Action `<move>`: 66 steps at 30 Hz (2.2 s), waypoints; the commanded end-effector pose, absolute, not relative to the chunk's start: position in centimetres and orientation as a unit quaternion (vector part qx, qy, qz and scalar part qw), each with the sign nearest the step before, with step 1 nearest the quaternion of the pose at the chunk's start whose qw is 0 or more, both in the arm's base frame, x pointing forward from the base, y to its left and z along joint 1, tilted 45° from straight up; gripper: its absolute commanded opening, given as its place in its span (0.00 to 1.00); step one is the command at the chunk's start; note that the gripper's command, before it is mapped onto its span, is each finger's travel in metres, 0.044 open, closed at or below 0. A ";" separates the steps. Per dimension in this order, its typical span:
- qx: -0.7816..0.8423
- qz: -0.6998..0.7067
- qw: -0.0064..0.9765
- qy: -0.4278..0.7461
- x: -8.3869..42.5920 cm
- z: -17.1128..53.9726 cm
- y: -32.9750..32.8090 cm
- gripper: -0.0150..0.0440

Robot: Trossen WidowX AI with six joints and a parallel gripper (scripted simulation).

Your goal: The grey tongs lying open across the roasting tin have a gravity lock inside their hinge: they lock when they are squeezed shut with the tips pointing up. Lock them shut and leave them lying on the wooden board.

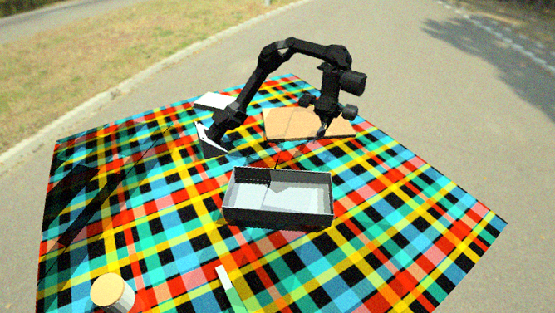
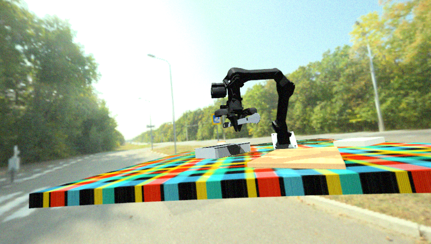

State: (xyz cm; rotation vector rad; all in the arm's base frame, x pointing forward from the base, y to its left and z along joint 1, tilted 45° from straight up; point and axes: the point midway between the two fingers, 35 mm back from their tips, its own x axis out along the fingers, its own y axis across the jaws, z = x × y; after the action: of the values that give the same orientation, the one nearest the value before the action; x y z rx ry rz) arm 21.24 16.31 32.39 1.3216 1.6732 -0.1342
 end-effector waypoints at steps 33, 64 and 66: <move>-0.019 0.445 0.719 0.534 13.7 33.4 20.3 0.00; -0.476 0.680 0.545 0.119 7.6 34.7 21.4 0.00; -0.499 0.685 0.524 0.088 7.3 34.8 21.4 0.00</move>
State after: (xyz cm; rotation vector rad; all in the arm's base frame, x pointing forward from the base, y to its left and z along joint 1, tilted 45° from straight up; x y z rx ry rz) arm 7.79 21.53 34.59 -1.1007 0.3167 1.6089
